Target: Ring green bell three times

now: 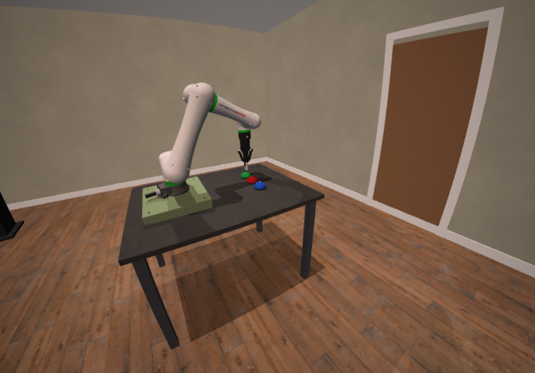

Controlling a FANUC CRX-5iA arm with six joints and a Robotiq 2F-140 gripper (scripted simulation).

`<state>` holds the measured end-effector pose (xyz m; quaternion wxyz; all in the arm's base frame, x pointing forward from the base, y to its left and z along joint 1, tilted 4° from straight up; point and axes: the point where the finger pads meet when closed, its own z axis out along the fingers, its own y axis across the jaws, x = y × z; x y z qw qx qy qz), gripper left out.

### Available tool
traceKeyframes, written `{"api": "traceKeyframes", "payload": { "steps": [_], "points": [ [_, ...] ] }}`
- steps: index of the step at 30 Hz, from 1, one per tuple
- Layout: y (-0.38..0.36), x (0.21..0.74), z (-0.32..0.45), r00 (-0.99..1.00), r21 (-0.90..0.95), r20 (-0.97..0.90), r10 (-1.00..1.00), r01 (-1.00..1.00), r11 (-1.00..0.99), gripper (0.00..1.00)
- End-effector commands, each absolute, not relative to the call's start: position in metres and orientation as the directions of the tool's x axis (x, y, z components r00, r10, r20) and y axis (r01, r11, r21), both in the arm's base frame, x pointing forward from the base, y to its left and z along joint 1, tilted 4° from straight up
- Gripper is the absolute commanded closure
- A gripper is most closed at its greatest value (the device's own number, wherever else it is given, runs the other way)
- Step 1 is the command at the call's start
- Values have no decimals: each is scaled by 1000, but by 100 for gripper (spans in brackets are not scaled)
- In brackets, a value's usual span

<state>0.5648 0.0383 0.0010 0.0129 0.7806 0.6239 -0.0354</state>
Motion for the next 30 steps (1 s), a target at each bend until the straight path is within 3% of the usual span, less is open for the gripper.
{"api": "traceKeyframes", "payload": {
  "steps": [1, 30],
  "points": [
    [38, 565, 1, 219, -24, -72, 973, 975, -221, 100],
    [39, 565, 6, 219, -24, -72, 973, 975, -221, 100]
  ]
}}
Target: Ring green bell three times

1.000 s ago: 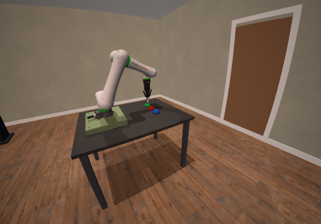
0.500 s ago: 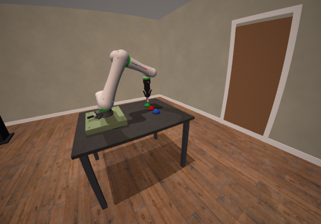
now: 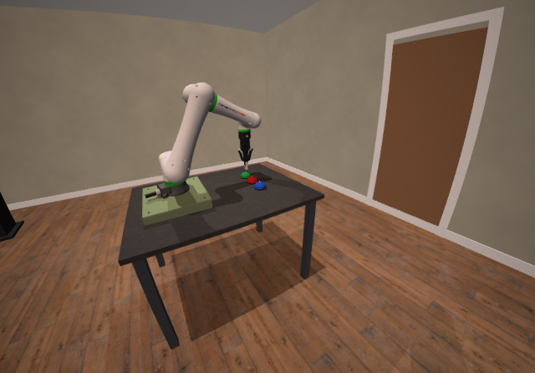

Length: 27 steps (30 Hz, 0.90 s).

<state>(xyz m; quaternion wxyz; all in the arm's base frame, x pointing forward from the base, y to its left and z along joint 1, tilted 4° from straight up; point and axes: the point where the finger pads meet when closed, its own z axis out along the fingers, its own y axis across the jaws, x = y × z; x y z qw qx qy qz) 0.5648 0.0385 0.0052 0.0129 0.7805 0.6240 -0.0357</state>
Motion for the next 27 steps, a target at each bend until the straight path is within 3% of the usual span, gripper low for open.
{"api": "traceKeyframes", "payload": {
  "steps": [1, 27],
  "points": [
    [39, 565, 6, 219, -24, -72, 973, 975, -221, 100],
    [39, 565, 9, 219, -24, -72, 973, 975, -221, 100]
  ]
}}
